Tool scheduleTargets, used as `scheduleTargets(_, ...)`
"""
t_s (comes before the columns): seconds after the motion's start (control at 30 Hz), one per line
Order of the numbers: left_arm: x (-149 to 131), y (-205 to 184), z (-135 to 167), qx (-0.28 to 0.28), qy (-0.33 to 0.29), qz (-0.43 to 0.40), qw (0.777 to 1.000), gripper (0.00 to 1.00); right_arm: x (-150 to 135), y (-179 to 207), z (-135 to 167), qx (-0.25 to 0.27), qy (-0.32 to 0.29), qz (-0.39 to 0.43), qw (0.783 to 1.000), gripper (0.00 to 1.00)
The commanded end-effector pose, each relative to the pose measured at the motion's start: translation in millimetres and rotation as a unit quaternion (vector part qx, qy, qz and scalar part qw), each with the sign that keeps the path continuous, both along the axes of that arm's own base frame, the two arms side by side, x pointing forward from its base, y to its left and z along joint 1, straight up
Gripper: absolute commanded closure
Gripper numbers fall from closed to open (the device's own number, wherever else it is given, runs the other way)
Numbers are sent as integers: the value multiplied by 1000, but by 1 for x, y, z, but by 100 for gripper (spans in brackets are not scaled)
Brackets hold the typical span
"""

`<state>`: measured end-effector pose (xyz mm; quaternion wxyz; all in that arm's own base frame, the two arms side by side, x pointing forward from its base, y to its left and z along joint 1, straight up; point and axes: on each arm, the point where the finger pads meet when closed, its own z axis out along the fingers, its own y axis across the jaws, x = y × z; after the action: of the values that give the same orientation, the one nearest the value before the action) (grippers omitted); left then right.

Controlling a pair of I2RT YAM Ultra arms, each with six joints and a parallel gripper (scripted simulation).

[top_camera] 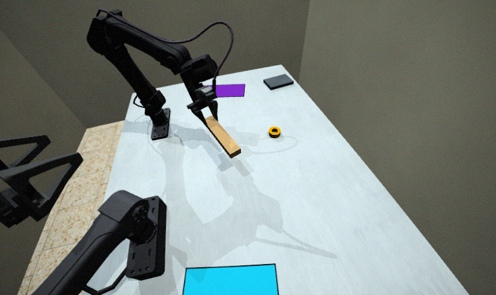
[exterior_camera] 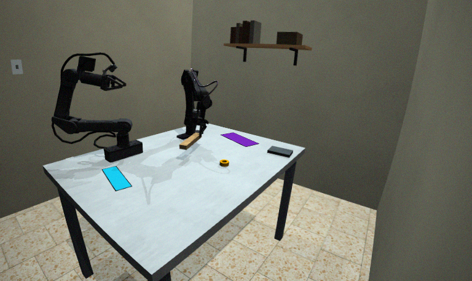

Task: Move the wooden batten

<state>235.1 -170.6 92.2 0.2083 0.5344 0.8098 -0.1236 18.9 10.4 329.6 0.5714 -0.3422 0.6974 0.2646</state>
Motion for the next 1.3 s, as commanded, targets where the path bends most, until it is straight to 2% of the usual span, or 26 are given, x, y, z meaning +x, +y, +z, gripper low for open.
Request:
scheduleTargets(0.0, 2, -8, 14, -21, -3, -113, 993, 65, -4, -4, 4, 8, -9, 0, 1000, 0)
scheduleTargets(0.23, 9, -6, 15, -23, 1, -179, 984, 65, -4, -4, 4, 8, -9, 0, 1000, 0)
scheduleTargets(0.47, 18, -5, 15, -21, -4, -170, 985, 65, -4, -4, 4, 8, -9, 0, 1000, 0)
scheduleTargets(1.0, 14, -12, 24, -20, 3, -173, 985, 65, -2, 0, 3, 2, -4, 3, 1000, 0)
scheduleTargets(1.07, 14, -12, 24, -20, 3, -173, 985, 65, -5, 1, 11, 6, -24, 11, 1000, 23)
scheduleTargets(1.1, 14, -12, 24, -20, 3, -173, 985, 65, -2, 9, 11, -10, -28, 18, 999, 28)
scheduleTargets(1.27, 14, -12, 24, -20, 3, -173, 985, 65, 14, 49, 16, -93, -67, 53, 992, 28)
